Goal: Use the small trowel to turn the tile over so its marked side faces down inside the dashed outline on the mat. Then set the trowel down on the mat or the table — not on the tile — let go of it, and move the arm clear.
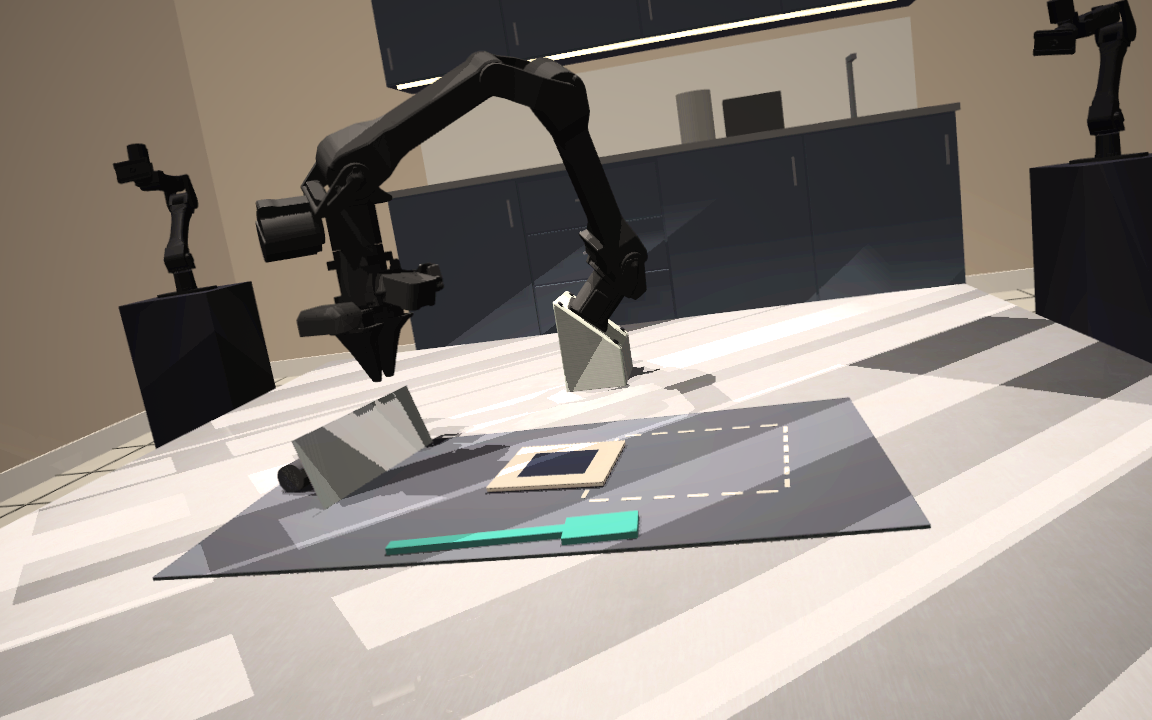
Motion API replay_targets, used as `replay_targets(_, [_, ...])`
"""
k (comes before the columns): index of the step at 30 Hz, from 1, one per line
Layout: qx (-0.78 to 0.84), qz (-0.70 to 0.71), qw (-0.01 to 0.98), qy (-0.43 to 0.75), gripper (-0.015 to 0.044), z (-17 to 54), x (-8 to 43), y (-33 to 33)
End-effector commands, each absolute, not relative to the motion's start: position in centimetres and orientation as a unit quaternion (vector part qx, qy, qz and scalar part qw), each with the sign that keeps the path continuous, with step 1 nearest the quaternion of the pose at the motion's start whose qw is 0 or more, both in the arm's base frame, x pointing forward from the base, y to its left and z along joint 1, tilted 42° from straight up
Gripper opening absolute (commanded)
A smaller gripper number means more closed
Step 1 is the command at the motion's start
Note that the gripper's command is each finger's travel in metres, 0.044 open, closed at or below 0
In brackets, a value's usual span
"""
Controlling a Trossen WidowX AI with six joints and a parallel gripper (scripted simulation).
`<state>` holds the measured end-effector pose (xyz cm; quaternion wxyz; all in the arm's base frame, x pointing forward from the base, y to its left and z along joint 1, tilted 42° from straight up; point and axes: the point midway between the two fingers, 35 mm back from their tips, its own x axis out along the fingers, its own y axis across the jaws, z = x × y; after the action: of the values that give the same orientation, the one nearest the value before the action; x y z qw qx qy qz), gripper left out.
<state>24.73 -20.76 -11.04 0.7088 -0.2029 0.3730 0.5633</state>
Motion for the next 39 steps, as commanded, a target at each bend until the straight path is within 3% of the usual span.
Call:
replay_targets(1, [-0.204,0.564,0.708,0.371,0.0100,-11.3,24.6,-20.4])
replay_targets(39, [-0.202,0.565,0.709,0.370,0.0100,-8.6,26.8,-14.4])
